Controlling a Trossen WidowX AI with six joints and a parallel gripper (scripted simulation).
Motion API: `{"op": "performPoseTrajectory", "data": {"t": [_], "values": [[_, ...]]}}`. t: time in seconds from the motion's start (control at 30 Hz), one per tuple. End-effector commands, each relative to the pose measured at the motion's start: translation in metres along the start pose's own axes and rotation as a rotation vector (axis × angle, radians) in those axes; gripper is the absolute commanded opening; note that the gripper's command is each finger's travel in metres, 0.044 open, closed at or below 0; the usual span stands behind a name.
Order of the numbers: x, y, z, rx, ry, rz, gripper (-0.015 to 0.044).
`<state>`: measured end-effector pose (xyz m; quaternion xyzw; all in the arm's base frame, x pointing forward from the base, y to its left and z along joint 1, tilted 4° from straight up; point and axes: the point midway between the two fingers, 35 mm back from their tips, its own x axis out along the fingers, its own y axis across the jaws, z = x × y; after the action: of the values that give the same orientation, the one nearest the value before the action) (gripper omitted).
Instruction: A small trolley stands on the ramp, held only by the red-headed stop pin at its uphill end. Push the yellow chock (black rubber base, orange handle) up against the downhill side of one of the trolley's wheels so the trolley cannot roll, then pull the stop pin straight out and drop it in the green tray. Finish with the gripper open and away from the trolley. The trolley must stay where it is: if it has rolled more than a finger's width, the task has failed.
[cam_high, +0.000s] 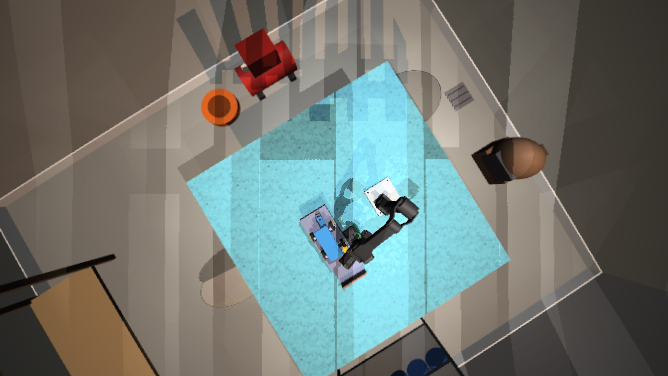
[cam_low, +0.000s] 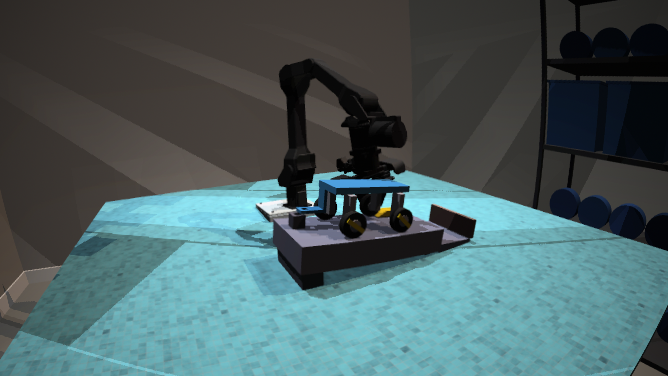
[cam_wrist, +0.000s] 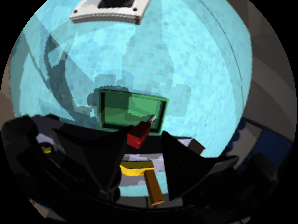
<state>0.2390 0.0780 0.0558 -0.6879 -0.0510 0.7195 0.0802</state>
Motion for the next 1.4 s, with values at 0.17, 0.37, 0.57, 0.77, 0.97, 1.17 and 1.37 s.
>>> {"op": "performPoseTrajectory", "data": {"t": [0.17, 0.37, 0.57, 0.77, 0.97, 1.17, 1.37], "values": [[0.002, 0.005, 0.000, -0.002, -0.011, -0.001, 0.0190], [0.002, 0.008, 0.000, -0.002, -0.011, 0.000, 0.0190], [0.002, 0.011, -0.001, -0.002, -0.011, 0.000, 0.0190], [0.002, 0.013, -0.002, -0.002, -0.011, 0.000, 0.0190], [0.003, 0.016, -0.002, -0.002, -0.011, 0.000, 0.0190], [0.003, 0.019, -0.003, -0.002, -0.011, 0.000, 0.0190], [0.003, 0.021, -0.003, -0.002, -0.011, 0.001, 0.0190]]}}
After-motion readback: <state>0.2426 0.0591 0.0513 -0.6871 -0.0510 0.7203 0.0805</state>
